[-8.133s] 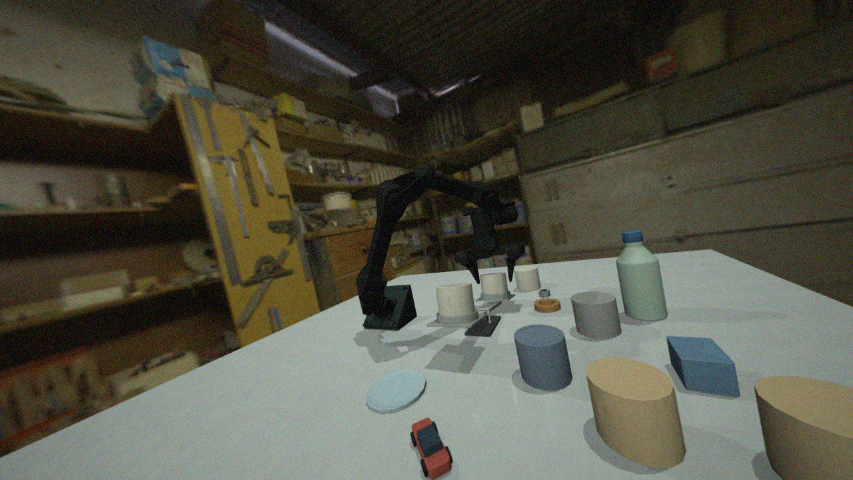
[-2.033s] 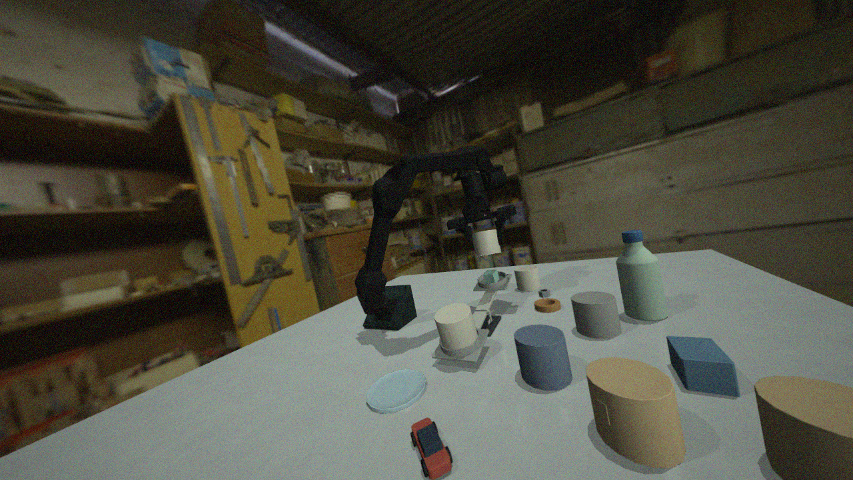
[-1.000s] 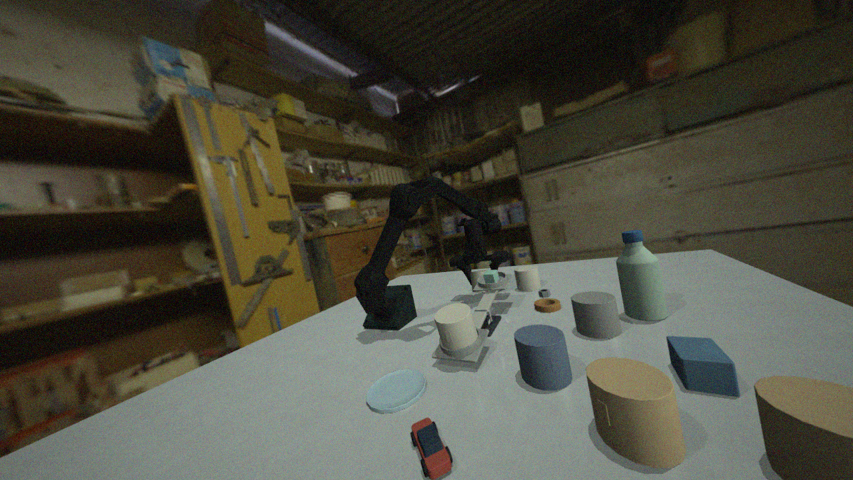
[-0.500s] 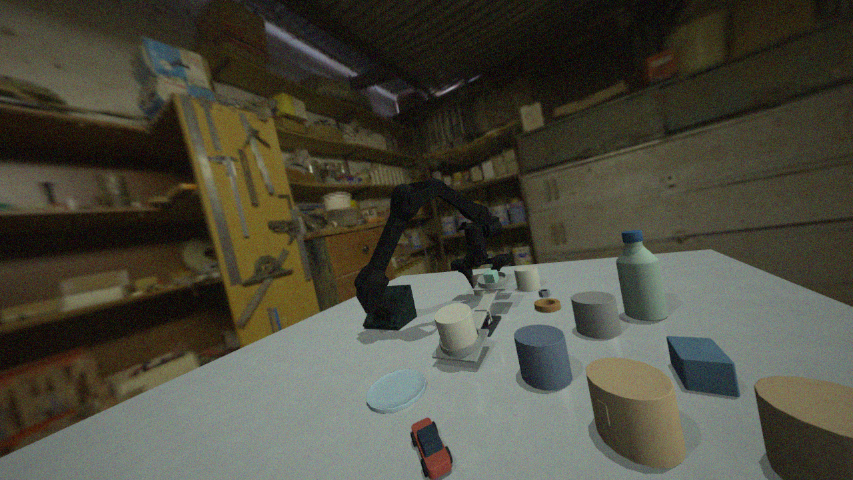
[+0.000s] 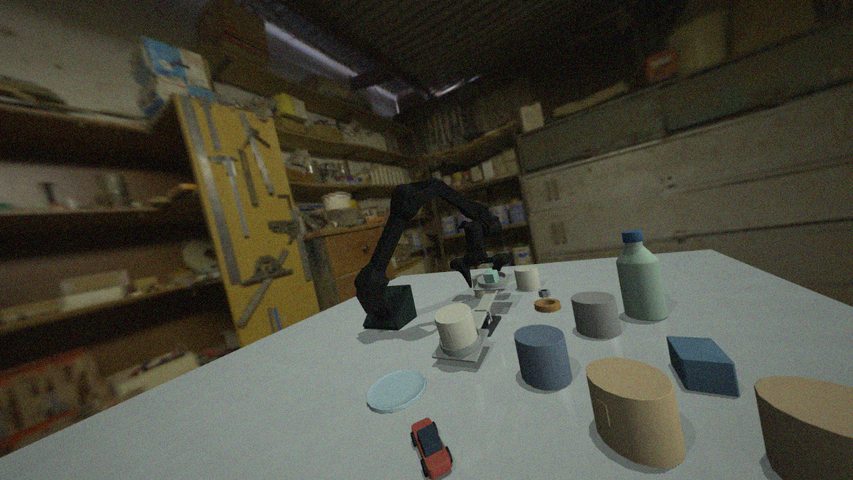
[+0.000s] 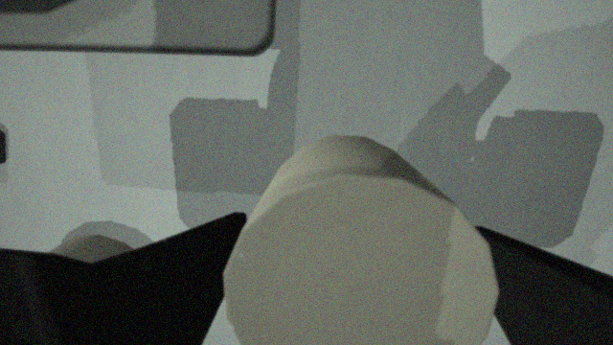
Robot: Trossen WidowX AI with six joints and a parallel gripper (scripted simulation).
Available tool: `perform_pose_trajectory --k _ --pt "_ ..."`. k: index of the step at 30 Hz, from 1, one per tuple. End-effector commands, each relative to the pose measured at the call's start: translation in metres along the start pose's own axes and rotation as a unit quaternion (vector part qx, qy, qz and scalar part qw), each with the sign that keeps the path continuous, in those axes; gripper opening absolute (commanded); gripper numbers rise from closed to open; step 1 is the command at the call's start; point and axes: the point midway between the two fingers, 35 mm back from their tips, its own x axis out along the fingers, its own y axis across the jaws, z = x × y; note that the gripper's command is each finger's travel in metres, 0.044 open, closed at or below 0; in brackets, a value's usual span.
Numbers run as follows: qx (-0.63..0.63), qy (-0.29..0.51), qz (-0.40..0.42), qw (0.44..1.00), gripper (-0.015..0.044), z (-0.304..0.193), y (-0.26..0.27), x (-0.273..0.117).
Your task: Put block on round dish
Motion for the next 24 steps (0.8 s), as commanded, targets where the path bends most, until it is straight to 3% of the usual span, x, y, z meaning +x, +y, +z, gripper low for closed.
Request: perform_pose_trajectory --k 1,7,14,24 --pt "0.001 0.008 0.006 1.000 0.0440 -0.003 0.001 -0.037" --pt "0.001 0.008 0.006 1.000 0.0440 -0.002 0.000 -0.049" --pt "-0.060 0.039 0.026 0.997 0.0260 -0.006 0.010 -0.064" --pt "-0.223 0.033 0.033 0.974 0.0260 0.004 0.017 -0.070"
